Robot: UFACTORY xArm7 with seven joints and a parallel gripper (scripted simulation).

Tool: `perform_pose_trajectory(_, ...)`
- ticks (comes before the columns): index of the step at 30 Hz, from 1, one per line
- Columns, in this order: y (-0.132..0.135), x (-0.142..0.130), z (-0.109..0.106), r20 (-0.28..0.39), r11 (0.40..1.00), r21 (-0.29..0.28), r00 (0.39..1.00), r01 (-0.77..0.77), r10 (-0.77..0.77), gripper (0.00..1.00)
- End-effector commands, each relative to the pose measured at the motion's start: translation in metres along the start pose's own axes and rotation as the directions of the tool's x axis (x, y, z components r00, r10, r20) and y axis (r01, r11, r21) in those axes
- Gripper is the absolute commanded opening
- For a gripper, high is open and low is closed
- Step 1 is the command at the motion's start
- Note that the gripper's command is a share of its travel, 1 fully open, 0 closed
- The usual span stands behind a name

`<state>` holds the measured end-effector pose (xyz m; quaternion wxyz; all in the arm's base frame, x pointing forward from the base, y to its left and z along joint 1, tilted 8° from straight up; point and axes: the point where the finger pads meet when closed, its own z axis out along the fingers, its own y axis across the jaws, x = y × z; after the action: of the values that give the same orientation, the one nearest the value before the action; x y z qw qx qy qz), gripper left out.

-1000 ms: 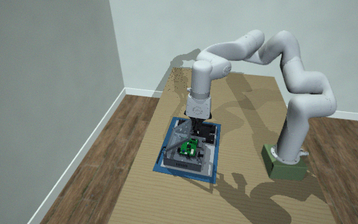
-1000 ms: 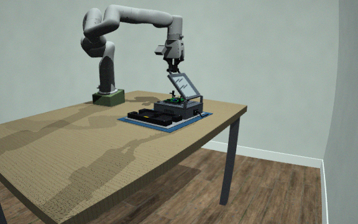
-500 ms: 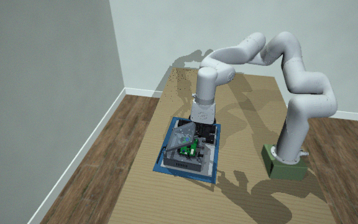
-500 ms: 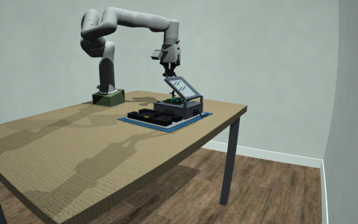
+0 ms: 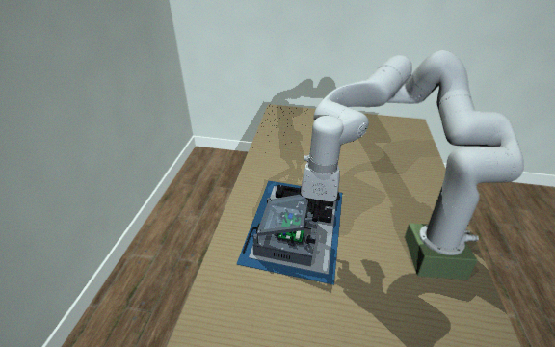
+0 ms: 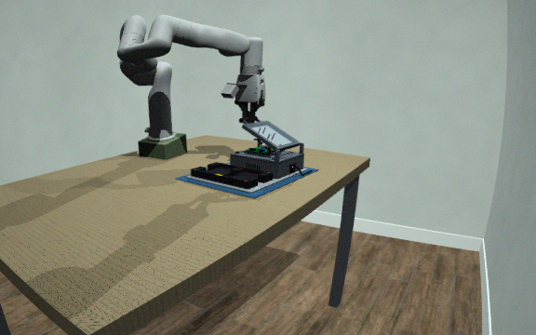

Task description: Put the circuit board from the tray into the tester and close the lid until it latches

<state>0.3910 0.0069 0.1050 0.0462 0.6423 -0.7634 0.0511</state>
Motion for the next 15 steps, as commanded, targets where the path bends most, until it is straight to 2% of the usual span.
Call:
perform_pose_trajectory(1, 0.002, 0.0, 0.007, 0.0, 1.0, 0.004, 1.0, 0.0, 0.0, 0.0)
perform_pose_trajectory(15, 0.011, 0.0, 0.035, 0.0, 1.0, 0.004, 1.0, 0.0, 0.0, 0.0)
